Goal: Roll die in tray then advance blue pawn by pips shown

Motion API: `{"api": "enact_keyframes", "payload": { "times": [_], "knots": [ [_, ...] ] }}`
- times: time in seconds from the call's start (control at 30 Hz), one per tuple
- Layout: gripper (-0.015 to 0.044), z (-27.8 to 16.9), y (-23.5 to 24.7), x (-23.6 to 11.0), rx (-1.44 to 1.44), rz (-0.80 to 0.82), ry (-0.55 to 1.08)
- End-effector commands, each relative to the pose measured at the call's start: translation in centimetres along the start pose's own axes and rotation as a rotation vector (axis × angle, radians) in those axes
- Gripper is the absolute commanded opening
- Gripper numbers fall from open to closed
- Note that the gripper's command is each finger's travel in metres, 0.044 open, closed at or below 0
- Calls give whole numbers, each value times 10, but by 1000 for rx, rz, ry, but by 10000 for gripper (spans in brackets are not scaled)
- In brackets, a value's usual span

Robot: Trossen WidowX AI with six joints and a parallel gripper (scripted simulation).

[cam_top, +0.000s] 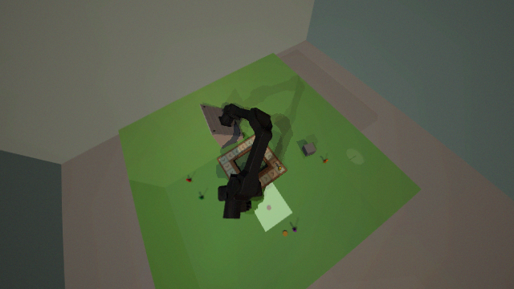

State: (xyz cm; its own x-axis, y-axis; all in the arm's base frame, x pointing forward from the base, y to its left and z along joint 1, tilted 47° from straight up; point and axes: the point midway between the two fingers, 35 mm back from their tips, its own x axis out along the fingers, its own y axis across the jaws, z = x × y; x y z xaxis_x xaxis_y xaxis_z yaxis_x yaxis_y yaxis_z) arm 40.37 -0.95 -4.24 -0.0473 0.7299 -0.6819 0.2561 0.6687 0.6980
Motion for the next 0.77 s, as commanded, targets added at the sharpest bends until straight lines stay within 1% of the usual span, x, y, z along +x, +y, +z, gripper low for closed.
{"api": "enact_keyframes", "payload": {
  "times": [0.0, 0.07, 0.13, 0.3, 0.47, 0.5, 0.73],
  "knots": [
    [440, 0, 1, -10, -4, -3, -2],
    [440, -2, 0, -16, -8, -4, -2],
    [440, -18, -2, -30, -40, -9, -4],
    [440, -85, -6, -72, -163, -21, -5],
    [440, -160, -7, -93, -288, -20, 2],
    [440, -112, -7, -84, -213, -22, -10],
    [440, -112, -7, -84, -213, -22, -10]
  ]
}}
